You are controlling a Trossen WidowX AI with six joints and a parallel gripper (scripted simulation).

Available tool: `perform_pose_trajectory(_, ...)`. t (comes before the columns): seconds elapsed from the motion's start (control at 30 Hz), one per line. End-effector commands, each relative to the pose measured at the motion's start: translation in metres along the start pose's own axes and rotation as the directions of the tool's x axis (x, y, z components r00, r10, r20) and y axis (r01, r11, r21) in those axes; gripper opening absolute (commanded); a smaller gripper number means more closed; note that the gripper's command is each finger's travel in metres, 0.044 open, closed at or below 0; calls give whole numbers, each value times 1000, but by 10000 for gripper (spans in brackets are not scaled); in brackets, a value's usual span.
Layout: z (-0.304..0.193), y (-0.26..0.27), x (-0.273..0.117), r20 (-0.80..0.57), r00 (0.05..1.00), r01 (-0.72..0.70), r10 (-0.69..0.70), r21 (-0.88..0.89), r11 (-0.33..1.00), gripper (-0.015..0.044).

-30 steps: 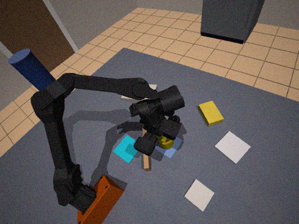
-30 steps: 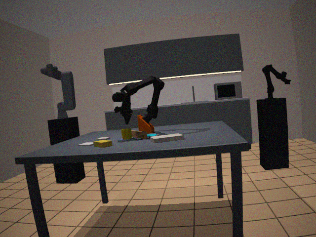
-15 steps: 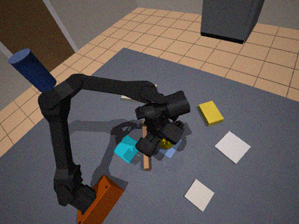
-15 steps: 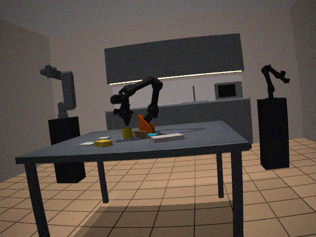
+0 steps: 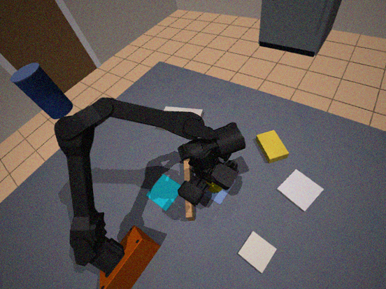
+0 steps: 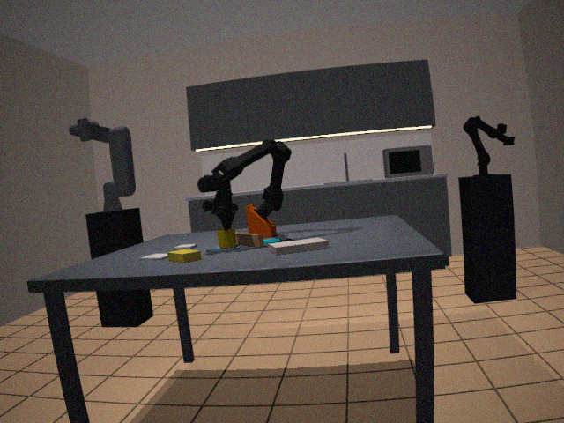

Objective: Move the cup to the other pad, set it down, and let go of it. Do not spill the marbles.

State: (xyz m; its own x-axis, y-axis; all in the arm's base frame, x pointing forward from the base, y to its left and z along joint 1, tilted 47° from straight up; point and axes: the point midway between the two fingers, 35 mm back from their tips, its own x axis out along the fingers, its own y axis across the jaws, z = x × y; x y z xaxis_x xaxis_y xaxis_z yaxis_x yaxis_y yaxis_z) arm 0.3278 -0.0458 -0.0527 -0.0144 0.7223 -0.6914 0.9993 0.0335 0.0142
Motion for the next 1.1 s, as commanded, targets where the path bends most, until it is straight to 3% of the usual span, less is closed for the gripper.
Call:
perform_pose_trajectory(0.0,-1,-2,8,-8,1000,6,-6,8,1000,166)
perform_pose_trajectory(0.73,-2,-3,33,-10,1000,6,-6,7,1000,166)
perform_pose_trajectory(1.07,-1,-2,31,-5,1000,4,-4,0,1000,100)
